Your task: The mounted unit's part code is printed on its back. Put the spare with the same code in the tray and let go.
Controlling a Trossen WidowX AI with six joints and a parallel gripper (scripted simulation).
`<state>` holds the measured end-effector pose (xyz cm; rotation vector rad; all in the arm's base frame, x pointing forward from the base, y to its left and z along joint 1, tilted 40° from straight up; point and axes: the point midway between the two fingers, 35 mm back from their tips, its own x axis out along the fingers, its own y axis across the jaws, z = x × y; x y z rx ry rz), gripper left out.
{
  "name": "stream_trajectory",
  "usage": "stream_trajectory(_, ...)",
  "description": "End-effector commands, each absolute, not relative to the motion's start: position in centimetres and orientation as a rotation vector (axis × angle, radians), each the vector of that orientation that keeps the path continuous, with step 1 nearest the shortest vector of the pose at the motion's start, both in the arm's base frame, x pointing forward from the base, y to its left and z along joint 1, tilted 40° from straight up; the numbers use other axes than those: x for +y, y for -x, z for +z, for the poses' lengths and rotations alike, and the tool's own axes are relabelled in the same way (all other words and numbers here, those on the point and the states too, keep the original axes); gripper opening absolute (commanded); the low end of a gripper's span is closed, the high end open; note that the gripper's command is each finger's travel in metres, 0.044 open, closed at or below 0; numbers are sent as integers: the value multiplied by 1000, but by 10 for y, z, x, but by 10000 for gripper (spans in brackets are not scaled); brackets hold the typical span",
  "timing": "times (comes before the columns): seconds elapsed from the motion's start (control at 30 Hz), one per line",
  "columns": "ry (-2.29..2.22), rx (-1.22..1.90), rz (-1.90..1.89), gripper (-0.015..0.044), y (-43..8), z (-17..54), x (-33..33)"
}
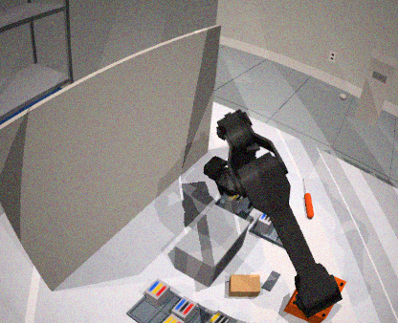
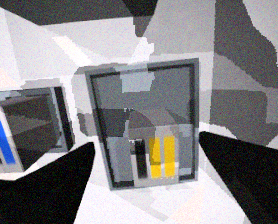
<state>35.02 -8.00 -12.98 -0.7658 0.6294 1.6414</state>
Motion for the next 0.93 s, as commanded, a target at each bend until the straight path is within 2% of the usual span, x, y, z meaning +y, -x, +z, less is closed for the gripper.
stream_trajectory(0.0, 787, 629, 1618, 440, -361, -92, -117)
stream_trajectory(0.13, 783, 630, 1619, 440, -361, -55, -144)
stream_trajectory(0.9, 789, 631, 1598, 440, -362, -60, -143)
